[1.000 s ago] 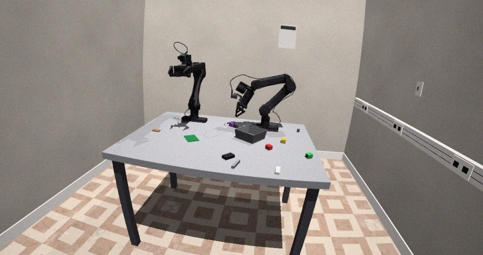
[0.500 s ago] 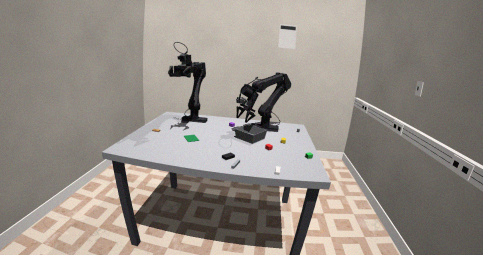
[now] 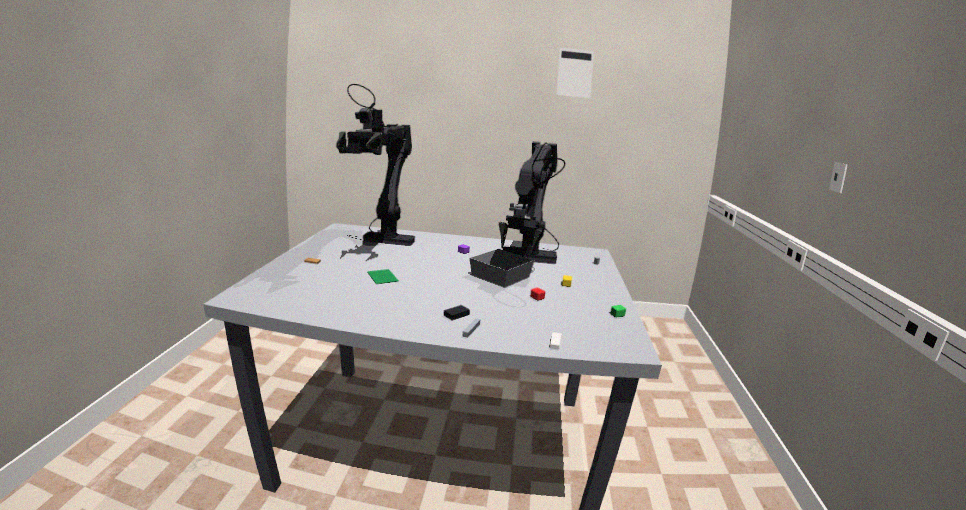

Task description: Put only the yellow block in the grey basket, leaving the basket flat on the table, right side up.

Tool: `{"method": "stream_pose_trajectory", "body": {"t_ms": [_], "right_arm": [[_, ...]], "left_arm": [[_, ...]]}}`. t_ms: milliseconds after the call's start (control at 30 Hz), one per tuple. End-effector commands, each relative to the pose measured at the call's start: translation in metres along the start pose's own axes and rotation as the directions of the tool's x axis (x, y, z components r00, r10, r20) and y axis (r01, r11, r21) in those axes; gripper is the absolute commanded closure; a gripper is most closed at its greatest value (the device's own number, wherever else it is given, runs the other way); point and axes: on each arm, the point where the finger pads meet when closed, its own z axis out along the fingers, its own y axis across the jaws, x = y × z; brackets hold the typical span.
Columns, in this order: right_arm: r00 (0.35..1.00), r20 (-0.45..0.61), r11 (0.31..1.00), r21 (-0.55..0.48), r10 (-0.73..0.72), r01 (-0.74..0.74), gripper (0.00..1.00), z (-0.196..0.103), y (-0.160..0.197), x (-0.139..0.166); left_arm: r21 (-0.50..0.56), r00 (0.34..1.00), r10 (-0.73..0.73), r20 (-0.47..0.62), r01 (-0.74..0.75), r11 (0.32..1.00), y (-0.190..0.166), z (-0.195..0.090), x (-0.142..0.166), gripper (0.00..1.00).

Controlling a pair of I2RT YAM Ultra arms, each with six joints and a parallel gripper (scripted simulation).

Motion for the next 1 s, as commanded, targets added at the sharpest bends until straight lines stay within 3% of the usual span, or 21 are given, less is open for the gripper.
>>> {"method": "stream_pose_trajectory", "body": {"t_ms": [0,133,200,467,700,967], "right_arm": [[1.0,0.015,1.0,0.001,-0.002,0.002,0.0,-0.002,0.0,-0.006],[1.0,0.015,1.0,0.001,-0.002,0.002,0.0,-0.002,0.0,-0.006],[1.0,0.015,1.0,0.001,-0.002,0.002,0.0,-0.002,0.0,-0.006],[1.0,0.015,1.0,0.001,-0.002,0.002,0.0,-0.002,0.0,-0.006],[1.0,0.015,1.0,0.001,-0.002,0.002,0.0,-0.002,0.0,-0.006],[1.0,0.015,1.0,0.001,-0.002,0.002,0.0,-0.002,0.0,-0.006]], "left_arm": [[-0.056,0.991,-0.12,0.06,0.123,0.991,0.033,-0.006,-0.021,0.0],[-0.134,0.96,-0.268,0.083,0.277,0.951,0.074,-0.011,-0.016,0.0],[-0.134,0.96,-0.268,0.083,0.277,0.951,0.074,-0.011,-0.016,0.0],[-0.24,0.87,-0.473,0.138,0.493,0.836,0.132,-0.024,0.005,0.0],[-0.273,0.824,-0.542,0.164,0.566,0.778,0.151,-0.031,0.016,0.0],[-0.273,0.823,-0.544,0.164,0.567,0.777,0.152,-0.031,0.016,0.0]]}}
